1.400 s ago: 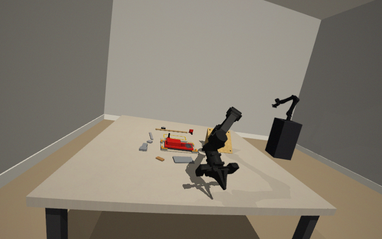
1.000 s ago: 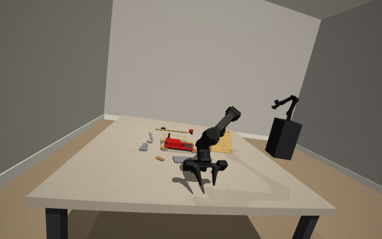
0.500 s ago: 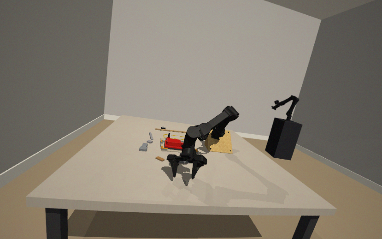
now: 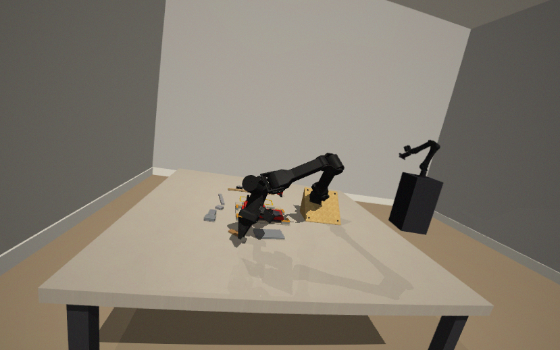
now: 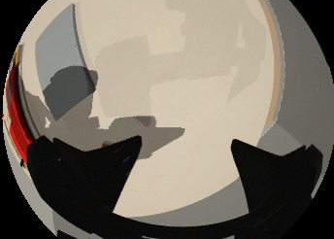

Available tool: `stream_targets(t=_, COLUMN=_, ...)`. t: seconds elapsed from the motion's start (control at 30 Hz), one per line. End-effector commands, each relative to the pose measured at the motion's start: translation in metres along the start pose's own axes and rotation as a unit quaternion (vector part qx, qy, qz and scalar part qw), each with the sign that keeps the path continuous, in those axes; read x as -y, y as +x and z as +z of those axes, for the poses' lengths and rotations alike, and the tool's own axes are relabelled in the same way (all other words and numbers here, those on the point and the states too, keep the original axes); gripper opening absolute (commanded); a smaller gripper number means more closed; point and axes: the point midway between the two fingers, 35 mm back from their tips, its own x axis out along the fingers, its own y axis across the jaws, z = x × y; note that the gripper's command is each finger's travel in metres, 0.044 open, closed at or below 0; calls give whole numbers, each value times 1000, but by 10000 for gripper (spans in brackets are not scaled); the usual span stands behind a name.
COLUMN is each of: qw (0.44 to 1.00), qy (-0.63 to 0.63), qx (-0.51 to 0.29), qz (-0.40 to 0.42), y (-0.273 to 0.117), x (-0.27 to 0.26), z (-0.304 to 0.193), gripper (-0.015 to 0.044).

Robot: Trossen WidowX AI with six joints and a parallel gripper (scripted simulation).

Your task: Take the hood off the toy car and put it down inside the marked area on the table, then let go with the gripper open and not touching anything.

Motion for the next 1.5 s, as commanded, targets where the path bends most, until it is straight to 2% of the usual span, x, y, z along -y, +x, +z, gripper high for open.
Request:
stream_targets(t=0.0, qw=989, qy=141, qx=-13, qz=42, y=-10, x=-38, z=-19, gripper=440)
stream_targets(t=0.23, qw=909, qy=402, qx=-57, qz=99, y=-42, x=-99, z=-45, gripper=440)
stream_targets(t=0.43, qw=760, qy=628, qx=-104, qz=129, y=-77, x=-151, z=-57, gripper=440)
stream_targets(t=0.6, qw=587, qy=785, qx=-141, qz=138, y=-109, x=-189, z=-57, gripper=440)
stream_targets(t=0.9, qw=166, qy=960, qx=-190, qz=122, y=-167, x=-238, z=-38, gripper=440)
stream_targets(t=0.97, qw=101, qy=969, qx=-194, qz=118, y=-175, x=-244, z=-35, gripper=440)
stream_targets(t=1.47, qw=92, qy=970, qx=-194, qz=117, y=-174, x=-245, z=-34, gripper=440)
